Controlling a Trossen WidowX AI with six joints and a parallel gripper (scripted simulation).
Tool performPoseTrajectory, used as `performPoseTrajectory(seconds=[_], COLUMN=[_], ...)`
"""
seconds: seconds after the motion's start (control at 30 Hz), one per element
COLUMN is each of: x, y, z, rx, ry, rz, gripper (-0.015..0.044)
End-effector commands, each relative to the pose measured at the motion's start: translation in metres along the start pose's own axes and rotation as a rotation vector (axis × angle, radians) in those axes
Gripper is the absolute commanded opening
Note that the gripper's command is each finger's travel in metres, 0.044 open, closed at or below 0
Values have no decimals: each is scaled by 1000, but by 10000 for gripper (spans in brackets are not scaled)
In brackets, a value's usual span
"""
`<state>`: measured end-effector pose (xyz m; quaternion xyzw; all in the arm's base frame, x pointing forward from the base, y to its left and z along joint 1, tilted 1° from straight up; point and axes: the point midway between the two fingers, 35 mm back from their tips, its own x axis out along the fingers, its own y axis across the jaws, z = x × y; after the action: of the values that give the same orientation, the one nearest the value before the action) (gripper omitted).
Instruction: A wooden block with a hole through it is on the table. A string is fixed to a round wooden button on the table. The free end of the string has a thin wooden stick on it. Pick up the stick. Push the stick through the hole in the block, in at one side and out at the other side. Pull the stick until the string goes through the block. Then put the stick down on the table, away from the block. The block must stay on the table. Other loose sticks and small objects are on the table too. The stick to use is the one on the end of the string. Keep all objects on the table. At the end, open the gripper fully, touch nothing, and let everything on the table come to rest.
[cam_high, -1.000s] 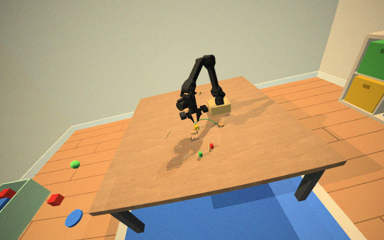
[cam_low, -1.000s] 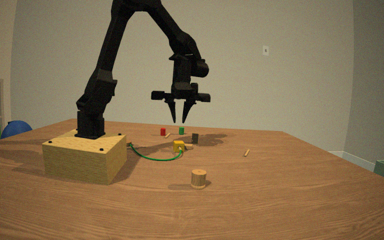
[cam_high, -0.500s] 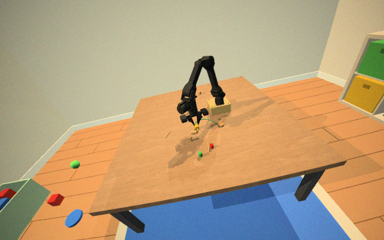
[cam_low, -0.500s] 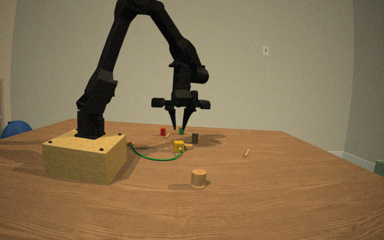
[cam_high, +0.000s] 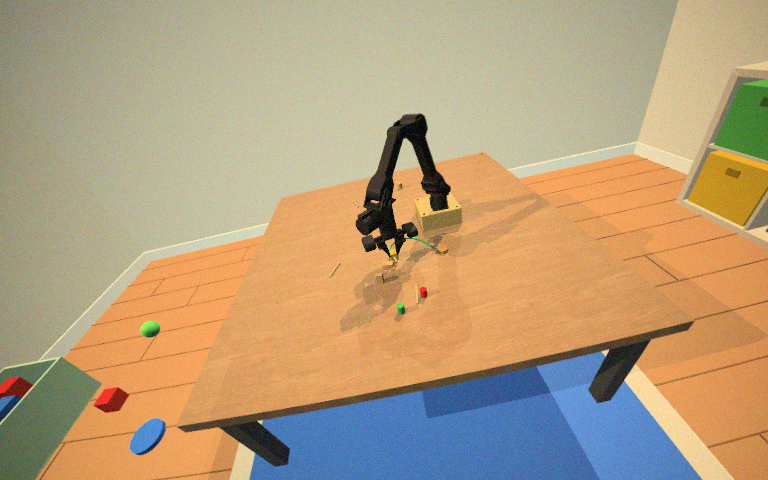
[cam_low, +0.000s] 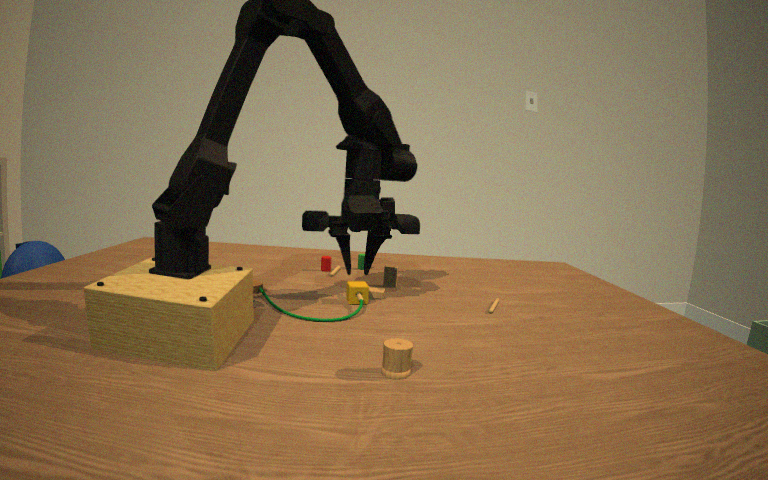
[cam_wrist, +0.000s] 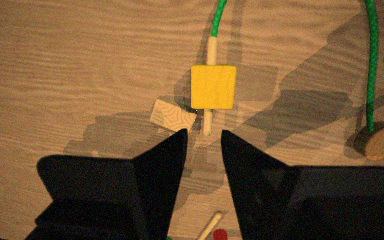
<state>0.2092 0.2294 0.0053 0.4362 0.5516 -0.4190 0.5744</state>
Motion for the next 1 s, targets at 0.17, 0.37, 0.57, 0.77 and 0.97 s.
performPoseTrajectory(seconds=[0.17, 0.37, 0.57, 0.77, 0.97], x=[15, 25, 31, 31, 31], y=[-2, -3, -4, -4, -4], z=[1, 1, 2, 2, 2], rx=[1, 1, 1, 1, 1], ry=[2, 2, 2, 2, 2], rz=[-8, -8, -8, -8, -8], gripper=[121, 121, 121, 121, 121])
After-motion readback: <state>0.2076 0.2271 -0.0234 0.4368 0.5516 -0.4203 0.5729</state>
